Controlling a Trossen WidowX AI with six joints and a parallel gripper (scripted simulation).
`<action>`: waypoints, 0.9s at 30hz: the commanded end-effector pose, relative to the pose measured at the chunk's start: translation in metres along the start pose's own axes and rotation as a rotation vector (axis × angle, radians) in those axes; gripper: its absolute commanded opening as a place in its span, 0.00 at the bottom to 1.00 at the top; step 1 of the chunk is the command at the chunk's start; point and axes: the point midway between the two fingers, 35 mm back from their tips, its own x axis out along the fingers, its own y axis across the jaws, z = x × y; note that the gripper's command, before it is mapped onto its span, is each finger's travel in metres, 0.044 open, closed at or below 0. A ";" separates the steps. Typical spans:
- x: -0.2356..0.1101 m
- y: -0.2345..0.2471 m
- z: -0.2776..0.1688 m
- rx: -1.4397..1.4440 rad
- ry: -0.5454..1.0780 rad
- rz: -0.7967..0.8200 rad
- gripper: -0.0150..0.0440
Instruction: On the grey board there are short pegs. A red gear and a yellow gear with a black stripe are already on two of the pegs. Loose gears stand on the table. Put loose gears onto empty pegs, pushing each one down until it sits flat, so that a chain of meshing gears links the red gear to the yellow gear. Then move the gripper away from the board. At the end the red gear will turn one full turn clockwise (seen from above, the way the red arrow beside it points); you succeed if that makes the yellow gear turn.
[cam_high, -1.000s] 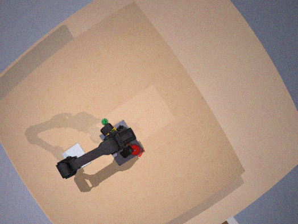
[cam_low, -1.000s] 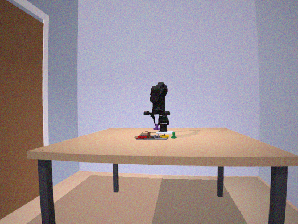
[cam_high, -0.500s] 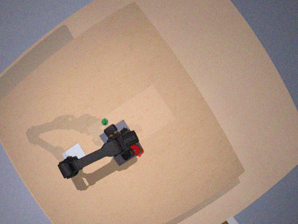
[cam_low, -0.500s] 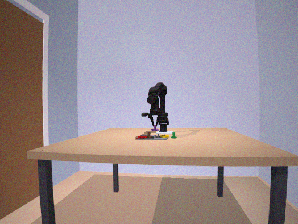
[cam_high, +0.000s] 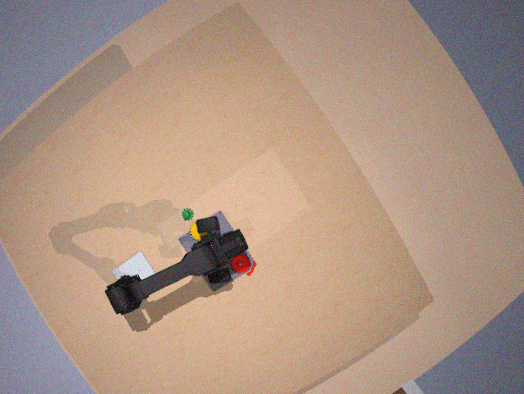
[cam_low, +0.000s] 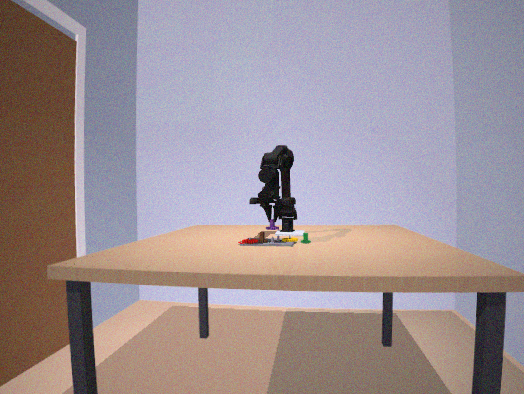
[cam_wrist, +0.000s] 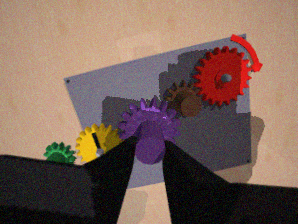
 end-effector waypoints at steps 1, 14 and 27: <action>0.000 0.000 -0.001 0.118 0.003 0.002 0.25; -0.001 0.001 -0.001 0.501 0.003 0.001 0.25; 0.004 0.001 -0.001 0.457 0.003 0.001 0.25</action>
